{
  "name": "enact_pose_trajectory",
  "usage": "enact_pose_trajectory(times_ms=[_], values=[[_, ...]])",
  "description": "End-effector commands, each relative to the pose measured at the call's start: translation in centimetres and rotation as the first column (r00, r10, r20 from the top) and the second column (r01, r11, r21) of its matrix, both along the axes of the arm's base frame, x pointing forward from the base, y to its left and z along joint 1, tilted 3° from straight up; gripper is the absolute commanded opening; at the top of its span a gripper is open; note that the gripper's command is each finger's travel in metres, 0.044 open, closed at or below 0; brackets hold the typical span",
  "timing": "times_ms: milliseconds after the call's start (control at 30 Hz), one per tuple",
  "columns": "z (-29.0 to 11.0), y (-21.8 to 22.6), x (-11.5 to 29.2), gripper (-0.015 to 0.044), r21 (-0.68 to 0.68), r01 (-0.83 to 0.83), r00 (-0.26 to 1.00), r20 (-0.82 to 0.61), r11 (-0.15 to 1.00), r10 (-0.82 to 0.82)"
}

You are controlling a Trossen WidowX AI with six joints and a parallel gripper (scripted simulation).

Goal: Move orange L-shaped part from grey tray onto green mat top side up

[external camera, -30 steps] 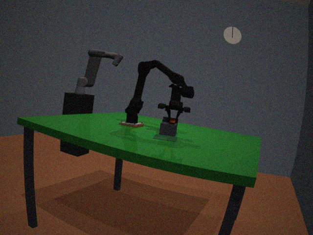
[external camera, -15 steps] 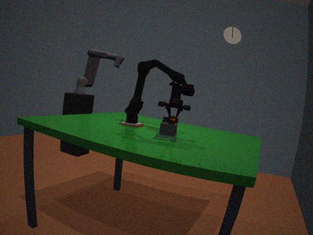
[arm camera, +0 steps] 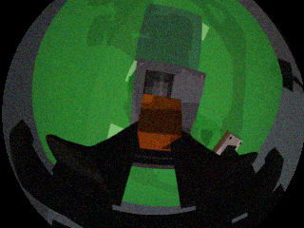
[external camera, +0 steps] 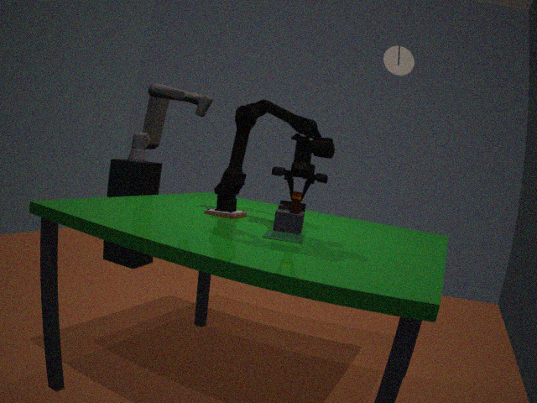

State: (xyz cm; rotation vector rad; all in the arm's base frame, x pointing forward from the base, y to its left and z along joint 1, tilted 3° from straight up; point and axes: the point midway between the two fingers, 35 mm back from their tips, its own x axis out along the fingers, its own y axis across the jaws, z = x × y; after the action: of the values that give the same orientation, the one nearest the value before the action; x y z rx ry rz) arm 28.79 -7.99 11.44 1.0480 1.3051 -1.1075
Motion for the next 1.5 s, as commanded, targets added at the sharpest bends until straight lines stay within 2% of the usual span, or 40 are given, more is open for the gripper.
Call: enact_pose_trajectory(times_ms=[0,1133,1467], values=[[0.7,0.1,0.1,0.0000,0.004,0.004,1.000,0.006,1.000,-0.004],[5.1,0.1,0.2,0.0000,0.004,0.004,1.000,0.006,1.000,-0.004],[4.9,-3.4,0.5,0.0000,0.000,0.004,1.000,0.006,1.000,-0.004]])
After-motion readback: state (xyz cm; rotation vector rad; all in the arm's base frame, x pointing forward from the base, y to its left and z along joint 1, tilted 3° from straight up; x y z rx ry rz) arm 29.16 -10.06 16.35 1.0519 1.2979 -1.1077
